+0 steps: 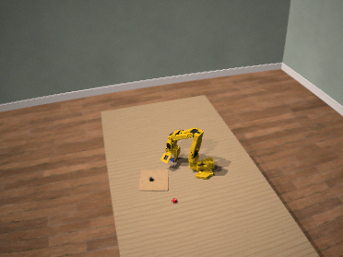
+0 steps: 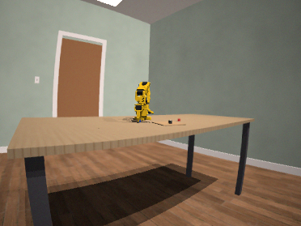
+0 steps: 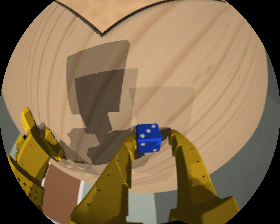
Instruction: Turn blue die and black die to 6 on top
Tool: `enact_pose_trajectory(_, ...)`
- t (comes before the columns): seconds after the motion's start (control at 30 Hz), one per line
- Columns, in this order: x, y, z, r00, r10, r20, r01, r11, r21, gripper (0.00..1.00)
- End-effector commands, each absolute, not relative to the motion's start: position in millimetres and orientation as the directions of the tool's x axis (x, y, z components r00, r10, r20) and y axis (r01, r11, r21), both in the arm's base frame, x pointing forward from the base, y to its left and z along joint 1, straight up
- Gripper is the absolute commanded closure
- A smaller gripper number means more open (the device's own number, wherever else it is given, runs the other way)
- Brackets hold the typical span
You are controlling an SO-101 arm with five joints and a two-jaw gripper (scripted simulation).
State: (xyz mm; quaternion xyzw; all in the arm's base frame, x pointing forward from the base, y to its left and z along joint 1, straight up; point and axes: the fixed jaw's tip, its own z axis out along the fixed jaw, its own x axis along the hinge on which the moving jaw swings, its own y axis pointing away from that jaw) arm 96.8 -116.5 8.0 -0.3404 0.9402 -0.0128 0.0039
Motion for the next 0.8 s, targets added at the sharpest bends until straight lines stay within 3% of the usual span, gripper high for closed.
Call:
enact_pose_trajectory(0.0,97.6,-118.4,8.8,-0.776,-0.630,0.000,-0.630,0.776,-0.041,0.83)
enact_pose_trajectory(0.33,97.6,-118.4,8.8,-0.776,-0.630,0.000,-0.630,0.776,-0.041,0.74)
enact_pose_trajectory(0.77,98.0,-118.9,12.1,-0.776,-0.630,0.000,-0.630,0.776,-0.041,0.73)
